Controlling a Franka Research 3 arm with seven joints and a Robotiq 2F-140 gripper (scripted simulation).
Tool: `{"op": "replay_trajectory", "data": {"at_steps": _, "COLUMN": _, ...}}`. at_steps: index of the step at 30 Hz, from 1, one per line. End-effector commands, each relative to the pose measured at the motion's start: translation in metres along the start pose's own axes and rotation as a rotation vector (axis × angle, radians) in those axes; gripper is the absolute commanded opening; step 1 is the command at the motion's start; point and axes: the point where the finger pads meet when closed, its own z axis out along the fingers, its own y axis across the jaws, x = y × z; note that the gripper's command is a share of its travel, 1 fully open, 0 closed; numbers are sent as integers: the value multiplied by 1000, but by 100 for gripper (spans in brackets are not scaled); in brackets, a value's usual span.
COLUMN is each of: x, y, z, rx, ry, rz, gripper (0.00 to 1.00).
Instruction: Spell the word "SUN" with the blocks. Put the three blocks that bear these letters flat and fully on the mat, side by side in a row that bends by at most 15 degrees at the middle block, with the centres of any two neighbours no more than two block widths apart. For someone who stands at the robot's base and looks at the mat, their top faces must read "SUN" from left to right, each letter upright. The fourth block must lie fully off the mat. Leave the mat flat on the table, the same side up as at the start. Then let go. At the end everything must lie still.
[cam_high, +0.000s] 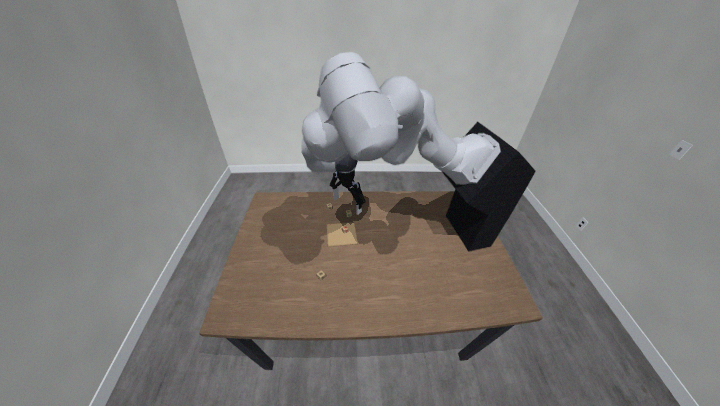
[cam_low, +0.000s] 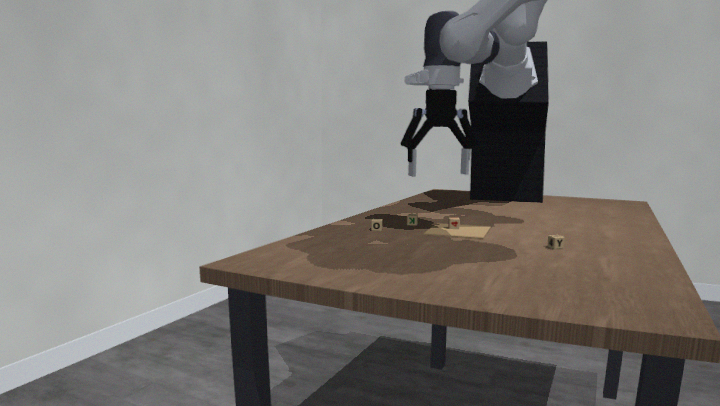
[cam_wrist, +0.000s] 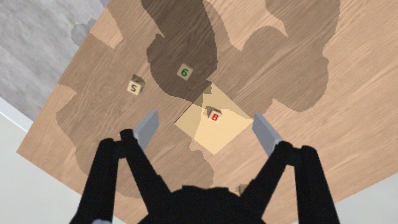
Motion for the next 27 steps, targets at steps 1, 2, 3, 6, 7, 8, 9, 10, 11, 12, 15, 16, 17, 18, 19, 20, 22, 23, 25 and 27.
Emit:
{"op": "replay_trajectory", "data": {"at_steps": 1, "x": -3, "y": 2, "z": 3, "rx": -8, "ry": -12, "rz": -114, "gripper": 100}}
{"op": "replay_trajectory", "data": {"at_steps": 2, "x": 0, "y": 0, "z": 4, "rx": -8, "ry": -11, "rz": -149, "gripper": 100}}
{"op": "replay_trajectory", "data": {"at_steps": 3, "x": 1, "y": 0, "z": 4, "rx": -9, "ry": -11, "rz": -162, "gripper": 100}}
{"op": "replay_trajectory", "data": {"at_steps": 6, "x": 3, "y": -2, "z": 5, "rx": -9, "ry": -11, "rz": -200, "gripper": 100}}
{"op": "replay_trajectory", "data": {"at_steps": 7, "x": 4, "y": -2, "z": 6, "rx": -9, "ry": -11, "rz": -211, "gripper": 100}}
{"op": "replay_trajectory", "data": {"at_steps": 8, "x": 5, "y": -3, "z": 6, "rx": -9, "ry": -11, "rz": -224, "gripper": 100}}
{"op": "replay_trajectory", "data": {"at_steps": 9, "x": 6, "y": -4, "z": 7, "rx": -9, "ry": -11, "rz": -237, "gripper": 100}}
{"op": "replay_trajectory", "data": {"at_steps": 10, "x": 7, "y": -4, "z": 7, "rx": -10, "ry": -11, "rz": -249, "gripper": 100}}
{"op": "replay_trajectory", "data": {"at_steps": 11, "x": 7, "y": -5, "z": 7, "rx": -10, "ry": -11, "rz": -262, "gripper": 100}}
{"op": "replay_trajectory", "data": {"at_steps": 12, "x": 8, "y": -5, "z": 8, "rx": -10, "ry": -11, "rz": -275, "gripper": 100}}
{"op": "replay_trajectory", "data": {"at_steps": 15, "x": 11, "y": -7, "z": 9, "rx": -10, "ry": -11, "rz": -312, "gripper": 100}}
{"op": "replay_trajectory", "data": {"at_steps": 16, "x": 12, "y": -8, "z": 9, "rx": -10, "ry": -11, "rz": -324, "gripper": 100}}
{"op": "replay_trajectory", "data": {"at_steps": 17, "x": 12, "y": -8, "z": 9, "rx": -10, "ry": -11, "rz": -324, "gripper": 100}}
{"op": "replay_trajectory", "data": {"at_steps": 18, "x": 12, "y": -8, "z": 9, "rx": -10, "ry": -11, "rz": -324, "gripper": 100}}
{"op": "replay_trajectory", "data": {"at_steps": 19, "x": 14, "y": -9, "z": 10, "rx": -10, "ry": -11, "rz": -359, "gripper": 100}}
{"op": "replay_trajectory", "data": {"at_steps": 20, "x": 15, "y": -10, "z": 11, "rx": -10, "ry": -12, "rz": -372, "gripper": 100}}
{"op": "replay_trajectory", "data": {"at_steps": 22, "x": 17, "y": -11, "z": 11, "rx": -10, "ry": -12, "rz": -397, "gripper": 100}}
{"op": "replay_trajectory", "data": {"at_steps": 23, "x": 17, "y": -12, "z": 12, "rx": -10, "ry": -12, "rz": -409, "gripper": 100}}
{"op": "replay_trajectory", "data": {"at_steps": 25, "x": 19, "y": -13, "z": 12, "rx": -10, "ry": -13, "rz": -434, "gripper": 100}}
{"op": "replay_trajectory", "data": {"at_steps": 27, "x": 21, "y": -14, "z": 13, "rx": -9, "ry": -13, "rz": -458, "gripper": 100}}
